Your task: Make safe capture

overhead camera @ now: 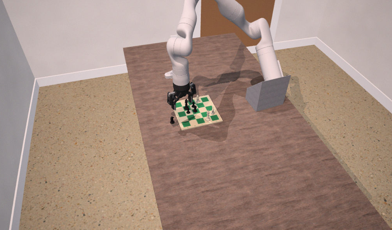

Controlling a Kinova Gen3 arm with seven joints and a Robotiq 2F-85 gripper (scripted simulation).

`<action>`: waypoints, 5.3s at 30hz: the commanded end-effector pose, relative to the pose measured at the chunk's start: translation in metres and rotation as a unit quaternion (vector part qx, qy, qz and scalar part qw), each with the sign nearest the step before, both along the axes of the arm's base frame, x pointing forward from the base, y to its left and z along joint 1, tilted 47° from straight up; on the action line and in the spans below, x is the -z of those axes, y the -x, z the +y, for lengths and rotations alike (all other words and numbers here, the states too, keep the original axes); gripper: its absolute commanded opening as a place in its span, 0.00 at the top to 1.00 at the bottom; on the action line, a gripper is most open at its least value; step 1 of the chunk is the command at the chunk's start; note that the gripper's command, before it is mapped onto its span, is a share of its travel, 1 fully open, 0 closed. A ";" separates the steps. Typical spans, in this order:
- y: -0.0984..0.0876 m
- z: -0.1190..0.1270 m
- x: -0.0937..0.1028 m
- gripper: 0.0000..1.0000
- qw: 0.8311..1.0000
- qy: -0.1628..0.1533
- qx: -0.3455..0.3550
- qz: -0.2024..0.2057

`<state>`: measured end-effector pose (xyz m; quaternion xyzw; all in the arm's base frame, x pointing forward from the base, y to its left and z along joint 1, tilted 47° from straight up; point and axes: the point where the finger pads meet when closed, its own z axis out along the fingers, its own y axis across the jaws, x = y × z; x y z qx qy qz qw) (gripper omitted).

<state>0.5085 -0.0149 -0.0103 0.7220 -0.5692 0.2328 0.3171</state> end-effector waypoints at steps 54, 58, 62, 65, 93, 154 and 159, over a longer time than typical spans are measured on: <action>0.125 0.032 0.001 0.00 0.817 0.013 0.392 -0.423; 0.125 0.032 0.001 0.00 0.815 0.013 0.394 -0.425; 0.125 0.032 0.001 0.00 0.815 0.013 0.394 -0.425; 0.125 0.032 0.001 0.59 0.815 0.013 0.394 -0.425; 0.125 0.032 0.001 0.59 0.815 0.013 0.394 -0.425; 0.128 -0.004 0.036 0.59 0.815 0.013 0.394 -0.424; 0.128 -0.005 0.037 0.59 0.815 0.013 0.394 -0.424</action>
